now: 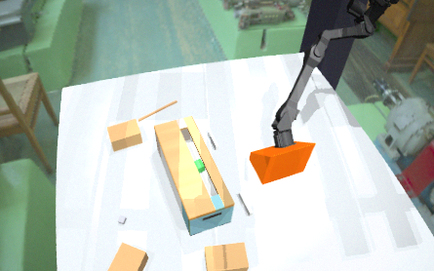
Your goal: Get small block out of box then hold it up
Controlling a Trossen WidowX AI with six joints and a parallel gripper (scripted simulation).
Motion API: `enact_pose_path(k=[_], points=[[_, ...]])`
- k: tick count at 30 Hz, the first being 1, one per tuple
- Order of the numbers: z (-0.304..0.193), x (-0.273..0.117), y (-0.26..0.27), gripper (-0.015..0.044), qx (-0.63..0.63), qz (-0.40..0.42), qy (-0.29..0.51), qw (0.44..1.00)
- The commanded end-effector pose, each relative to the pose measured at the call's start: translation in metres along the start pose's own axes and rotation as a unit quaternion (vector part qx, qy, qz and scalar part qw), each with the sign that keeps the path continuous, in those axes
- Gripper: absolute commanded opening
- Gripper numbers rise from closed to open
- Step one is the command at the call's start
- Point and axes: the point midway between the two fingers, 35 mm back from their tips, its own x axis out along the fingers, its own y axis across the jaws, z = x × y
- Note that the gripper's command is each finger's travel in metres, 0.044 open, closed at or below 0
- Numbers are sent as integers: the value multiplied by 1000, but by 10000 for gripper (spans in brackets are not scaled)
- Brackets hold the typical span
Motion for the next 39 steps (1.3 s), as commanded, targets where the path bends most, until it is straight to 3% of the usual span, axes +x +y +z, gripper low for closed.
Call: enact_pose_path(k=[1,9,23,31,39], points=[[-1,1,-1,400,0,-1,0,1000],[-38,59,-67,400,-31,-40,21,998],[-97,145,-273,400,-66,-160,94,980],[-120,148,-406,400,-55,-258,146,954],[-130,115,-542,400,-21,-379,188,906]])
